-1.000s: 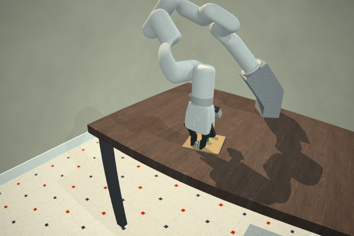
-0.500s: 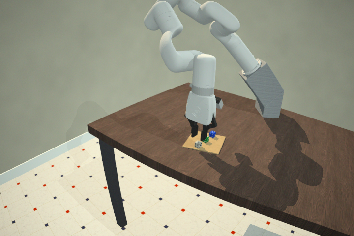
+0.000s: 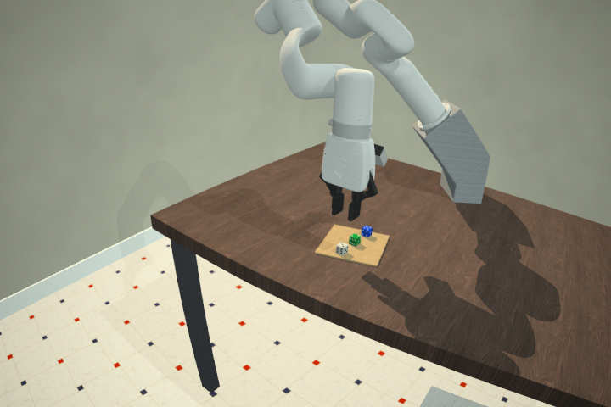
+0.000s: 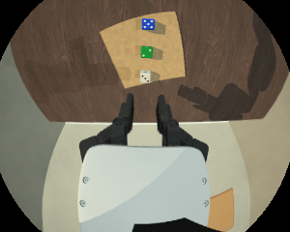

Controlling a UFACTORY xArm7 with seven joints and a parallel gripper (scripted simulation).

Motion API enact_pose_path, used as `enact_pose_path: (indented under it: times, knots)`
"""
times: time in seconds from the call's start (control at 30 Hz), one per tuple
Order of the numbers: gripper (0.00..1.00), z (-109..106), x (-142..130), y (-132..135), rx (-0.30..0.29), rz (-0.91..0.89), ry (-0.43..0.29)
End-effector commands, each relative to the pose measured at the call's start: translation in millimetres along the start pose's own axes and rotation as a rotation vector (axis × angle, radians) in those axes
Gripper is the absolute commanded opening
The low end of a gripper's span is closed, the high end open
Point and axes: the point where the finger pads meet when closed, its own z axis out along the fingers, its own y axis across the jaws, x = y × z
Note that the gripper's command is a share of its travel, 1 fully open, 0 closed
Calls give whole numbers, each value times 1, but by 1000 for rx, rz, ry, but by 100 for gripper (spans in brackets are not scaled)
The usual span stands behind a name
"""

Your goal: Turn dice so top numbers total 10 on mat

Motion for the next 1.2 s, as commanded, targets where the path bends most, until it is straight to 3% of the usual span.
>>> enact_pose_path:
  times: [0.0, 0.03, 0.87, 1.17]
  knots:
    - [36, -3, -1, 0, -1, -1, -2]
    - [100, -3, -1, 0, -1, -1, -2]
    - [100, -4, -1, 0, -1, -1, -2]
    - [100, -35, -1, 0, -1, -1, -2]
